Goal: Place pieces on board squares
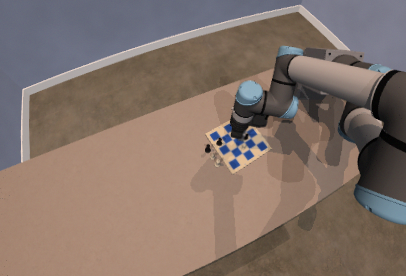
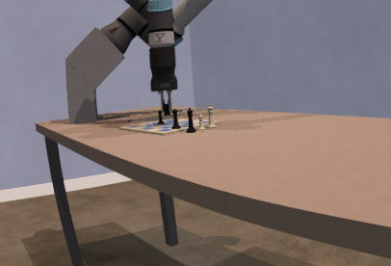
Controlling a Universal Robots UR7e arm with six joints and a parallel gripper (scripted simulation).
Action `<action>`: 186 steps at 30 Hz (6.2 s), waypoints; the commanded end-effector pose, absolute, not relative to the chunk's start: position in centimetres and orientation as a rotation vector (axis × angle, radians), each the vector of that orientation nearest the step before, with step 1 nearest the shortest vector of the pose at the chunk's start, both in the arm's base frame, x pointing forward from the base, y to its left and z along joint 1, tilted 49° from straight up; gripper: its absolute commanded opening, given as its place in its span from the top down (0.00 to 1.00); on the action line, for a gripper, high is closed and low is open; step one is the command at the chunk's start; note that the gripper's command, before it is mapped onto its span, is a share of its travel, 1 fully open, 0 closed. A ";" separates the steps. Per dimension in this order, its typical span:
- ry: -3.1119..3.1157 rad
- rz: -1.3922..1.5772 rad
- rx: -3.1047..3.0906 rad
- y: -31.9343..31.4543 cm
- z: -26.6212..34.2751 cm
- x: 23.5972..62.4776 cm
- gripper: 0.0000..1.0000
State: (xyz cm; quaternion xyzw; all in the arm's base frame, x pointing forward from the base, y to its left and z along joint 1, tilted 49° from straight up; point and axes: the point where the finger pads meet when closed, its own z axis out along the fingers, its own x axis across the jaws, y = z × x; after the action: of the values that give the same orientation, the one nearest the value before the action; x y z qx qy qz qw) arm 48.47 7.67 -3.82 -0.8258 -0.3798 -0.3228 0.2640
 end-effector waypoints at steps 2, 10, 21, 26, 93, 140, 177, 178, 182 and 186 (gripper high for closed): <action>-1.025 -0.876 -2.237 8.8 -5.1 49.3 1.00; -1.025 -0.876 -2.237 9.2 -5.4 49.5 1.00; -1.025 -0.876 -2.237 9.2 -5.4 49.5 1.00; -1.025 -0.876 -2.237 9.2 -5.4 49.5 1.00; -1.025 -0.876 -2.237 9.4 -5.7 49.6 1.00; -1.025 -0.876 -2.237 8.5 -4.8 49.1 0.27; -1.025 -0.876 -2.237 3.3 0.2 46.6 0.00; -1.025 -0.876 -2.237 3.3 0.2 46.6 0.00; -1.025 -0.876 -2.237 3.3 0.2 46.6 0.00; -1.025 -0.876 -2.237 3.3 0.2 46.6 0.00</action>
State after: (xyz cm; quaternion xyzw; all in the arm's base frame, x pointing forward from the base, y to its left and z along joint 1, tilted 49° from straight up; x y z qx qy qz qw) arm 46.54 3.37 0.20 -0.8266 -0.3787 -0.3234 0.2621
